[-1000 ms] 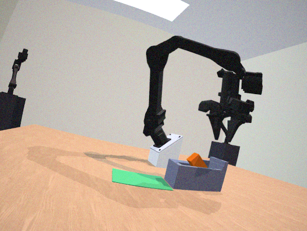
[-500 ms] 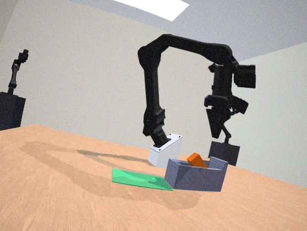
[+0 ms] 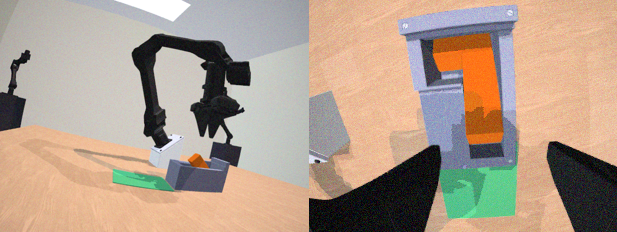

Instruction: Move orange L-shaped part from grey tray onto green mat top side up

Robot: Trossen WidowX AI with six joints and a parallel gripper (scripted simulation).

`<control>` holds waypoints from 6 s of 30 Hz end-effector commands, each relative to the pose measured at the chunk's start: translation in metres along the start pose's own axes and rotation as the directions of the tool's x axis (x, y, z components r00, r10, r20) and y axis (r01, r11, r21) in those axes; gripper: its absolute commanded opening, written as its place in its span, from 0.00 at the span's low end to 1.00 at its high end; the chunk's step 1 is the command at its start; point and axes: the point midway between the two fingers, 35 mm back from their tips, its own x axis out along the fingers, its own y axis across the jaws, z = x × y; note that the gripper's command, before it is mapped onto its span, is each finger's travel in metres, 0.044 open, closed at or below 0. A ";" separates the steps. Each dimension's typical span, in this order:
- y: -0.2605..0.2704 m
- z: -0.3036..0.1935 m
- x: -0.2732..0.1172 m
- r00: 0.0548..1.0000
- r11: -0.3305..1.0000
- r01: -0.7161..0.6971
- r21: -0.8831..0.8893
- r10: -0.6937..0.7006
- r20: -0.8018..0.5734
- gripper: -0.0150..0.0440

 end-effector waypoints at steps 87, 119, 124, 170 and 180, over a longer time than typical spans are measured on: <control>0.001 -0.004 0.050 1.000 0.999 -0.003 -0.047 0.003 -0.010 0.25; 0.001 -0.003 0.000 1.000 0.999 -0.004 -0.048 0.004 -0.010 0.25; 0.001 -0.003 -0.006 1.000 0.999 -0.004 -0.048 0.004 -0.010 0.25; 0.007 -0.159 -0.008 1.000 0.999 -0.005 -0.050 0.004 -0.016 0.25; 0.008 -0.169 -0.006 1.000 0.999 -0.005 -0.049 0.004 -0.017 0.25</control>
